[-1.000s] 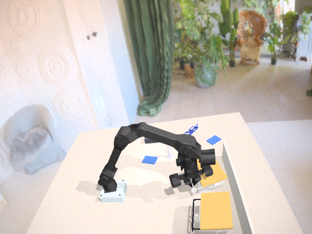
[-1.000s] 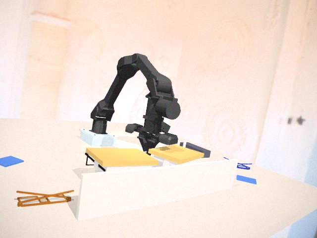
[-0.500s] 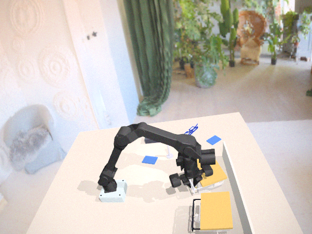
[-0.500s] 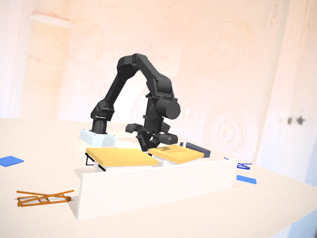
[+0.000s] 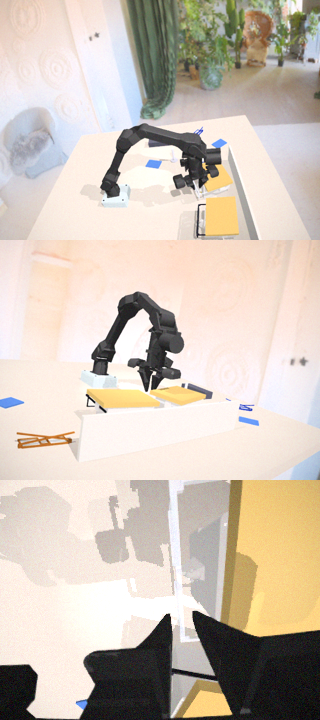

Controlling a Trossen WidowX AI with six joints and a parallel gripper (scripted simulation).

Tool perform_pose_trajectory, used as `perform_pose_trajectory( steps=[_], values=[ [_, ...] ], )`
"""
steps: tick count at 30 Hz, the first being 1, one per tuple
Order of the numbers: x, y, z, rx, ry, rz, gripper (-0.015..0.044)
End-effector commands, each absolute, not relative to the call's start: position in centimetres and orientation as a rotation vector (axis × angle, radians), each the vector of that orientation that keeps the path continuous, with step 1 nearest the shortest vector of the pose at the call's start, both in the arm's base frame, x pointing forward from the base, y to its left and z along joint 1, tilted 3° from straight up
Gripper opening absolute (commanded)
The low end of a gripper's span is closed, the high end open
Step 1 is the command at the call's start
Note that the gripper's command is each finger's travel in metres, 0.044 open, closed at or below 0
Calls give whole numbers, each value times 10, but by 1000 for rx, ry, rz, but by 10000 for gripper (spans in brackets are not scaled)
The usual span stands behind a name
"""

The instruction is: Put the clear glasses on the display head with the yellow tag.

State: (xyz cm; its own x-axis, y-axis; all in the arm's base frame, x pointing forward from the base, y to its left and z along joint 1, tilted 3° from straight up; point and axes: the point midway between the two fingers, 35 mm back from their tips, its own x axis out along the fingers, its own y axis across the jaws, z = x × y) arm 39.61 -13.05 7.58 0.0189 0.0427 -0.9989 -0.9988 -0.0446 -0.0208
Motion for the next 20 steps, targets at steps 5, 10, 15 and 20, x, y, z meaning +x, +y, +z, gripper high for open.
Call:
perform_pose_trajectory(
  steps=[5, 10, 15, 20],
  values=[
    [391, -131, 86, -1226, 1148, 1239, 108],
    [364, -133, 91, -1225, 1149, 1241, 108],
    [357, -133, 92, -1225, 1150, 1241, 108],
    [338, -134, 101, -1225, 1151, 1242, 108]
  ],
)
